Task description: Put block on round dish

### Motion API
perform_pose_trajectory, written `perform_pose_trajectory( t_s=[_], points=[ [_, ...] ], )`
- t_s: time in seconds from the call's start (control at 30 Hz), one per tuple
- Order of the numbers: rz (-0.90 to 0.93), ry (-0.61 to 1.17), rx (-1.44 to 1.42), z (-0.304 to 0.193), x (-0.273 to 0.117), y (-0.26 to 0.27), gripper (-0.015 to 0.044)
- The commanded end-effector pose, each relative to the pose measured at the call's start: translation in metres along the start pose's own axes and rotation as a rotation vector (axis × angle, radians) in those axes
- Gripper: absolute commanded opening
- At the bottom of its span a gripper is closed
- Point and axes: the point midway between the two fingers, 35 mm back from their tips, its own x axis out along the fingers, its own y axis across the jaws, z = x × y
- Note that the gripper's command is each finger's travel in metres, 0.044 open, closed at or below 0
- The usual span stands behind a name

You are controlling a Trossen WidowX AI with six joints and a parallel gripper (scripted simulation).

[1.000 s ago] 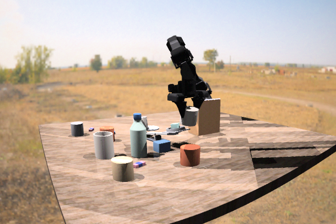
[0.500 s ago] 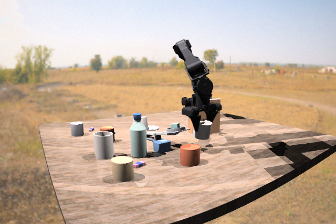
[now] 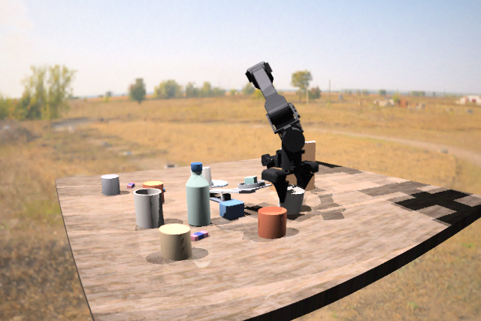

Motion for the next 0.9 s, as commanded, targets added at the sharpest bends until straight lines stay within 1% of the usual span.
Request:
perform_pose_trajectory(
  t_s=[0.0,0.43,0.47,0.87],
  points=[
    [0.008,0.000,-0.006,-0.001,0.003,0.001,0.0000],
    [0.008,-0.001,-0.006,0.000,0.023,0.001,0.0000],
    [0.011,0.007,0.003,-0.001,0.015,0.003,0.0026],
    [0.011,0.007,0.003,-0.001,0.015,0.003,0.0341]
  ],
)
